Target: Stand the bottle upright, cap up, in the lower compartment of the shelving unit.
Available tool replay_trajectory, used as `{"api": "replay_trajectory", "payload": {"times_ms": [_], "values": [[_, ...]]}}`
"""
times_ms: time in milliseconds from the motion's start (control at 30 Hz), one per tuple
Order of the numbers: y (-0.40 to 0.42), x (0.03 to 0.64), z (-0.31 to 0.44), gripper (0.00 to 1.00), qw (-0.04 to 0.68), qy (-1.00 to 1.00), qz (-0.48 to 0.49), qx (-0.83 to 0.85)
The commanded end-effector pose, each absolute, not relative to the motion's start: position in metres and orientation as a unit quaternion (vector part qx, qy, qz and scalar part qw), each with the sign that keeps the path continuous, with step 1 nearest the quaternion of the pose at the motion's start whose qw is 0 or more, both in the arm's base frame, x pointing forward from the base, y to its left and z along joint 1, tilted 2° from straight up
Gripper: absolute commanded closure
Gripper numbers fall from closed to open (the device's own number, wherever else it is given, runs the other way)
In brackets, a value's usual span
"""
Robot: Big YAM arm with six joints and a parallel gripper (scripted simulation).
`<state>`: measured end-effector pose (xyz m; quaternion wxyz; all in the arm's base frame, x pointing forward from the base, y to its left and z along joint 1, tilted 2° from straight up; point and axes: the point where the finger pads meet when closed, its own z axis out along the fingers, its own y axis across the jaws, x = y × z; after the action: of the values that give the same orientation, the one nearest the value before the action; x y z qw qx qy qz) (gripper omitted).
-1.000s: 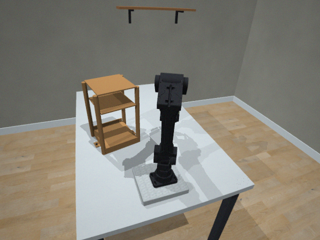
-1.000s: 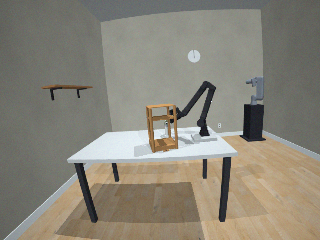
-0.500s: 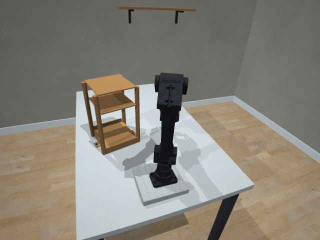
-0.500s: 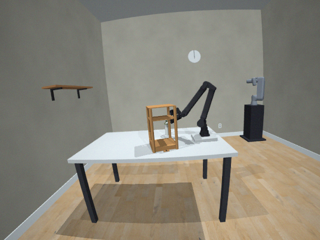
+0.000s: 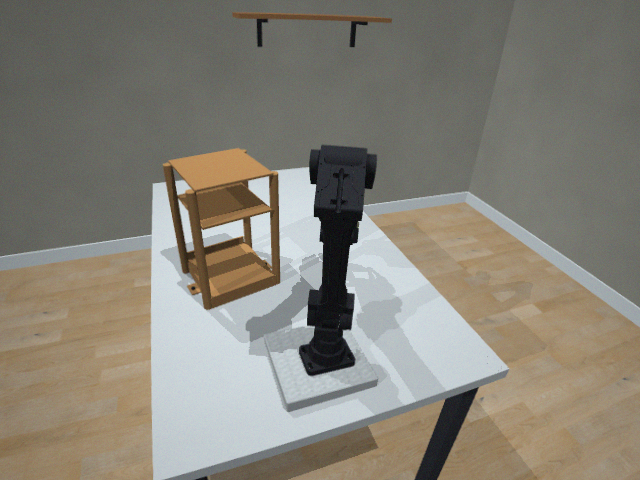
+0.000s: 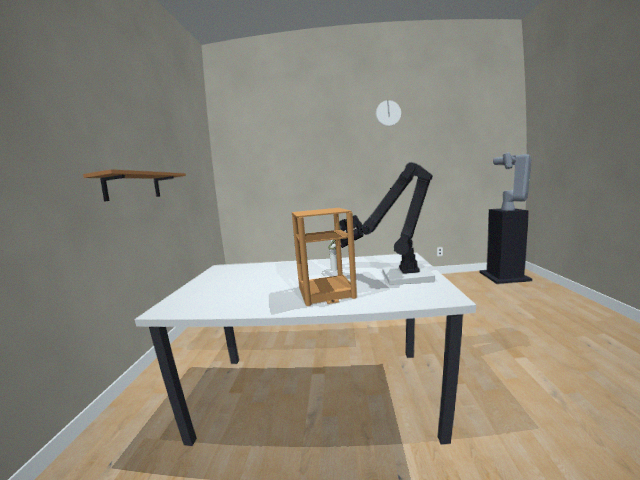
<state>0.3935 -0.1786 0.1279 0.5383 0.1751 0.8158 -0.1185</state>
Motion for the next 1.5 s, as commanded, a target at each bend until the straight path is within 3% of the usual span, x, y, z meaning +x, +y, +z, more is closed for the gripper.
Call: {"api": "replay_trajectory", "payload": {"times_ms": [0, 1200, 1233, 1467], "values": [[-0.1849, 0.3928, 0.1305, 0.27, 0.544, 0.811, -0.125, 0.176], [-0.1830, 0.3887, 0.1255, 0.27, 0.543, 0.812, -0.125, 0.176], [-0.1830, 0.3887, 0.1255, 0.73, 0.543, 0.812, -0.125, 0.176], [-0.1830, 0.3886, 0.1256, 0.73, 0.543, 0.812, -0.125, 0.176]]}}
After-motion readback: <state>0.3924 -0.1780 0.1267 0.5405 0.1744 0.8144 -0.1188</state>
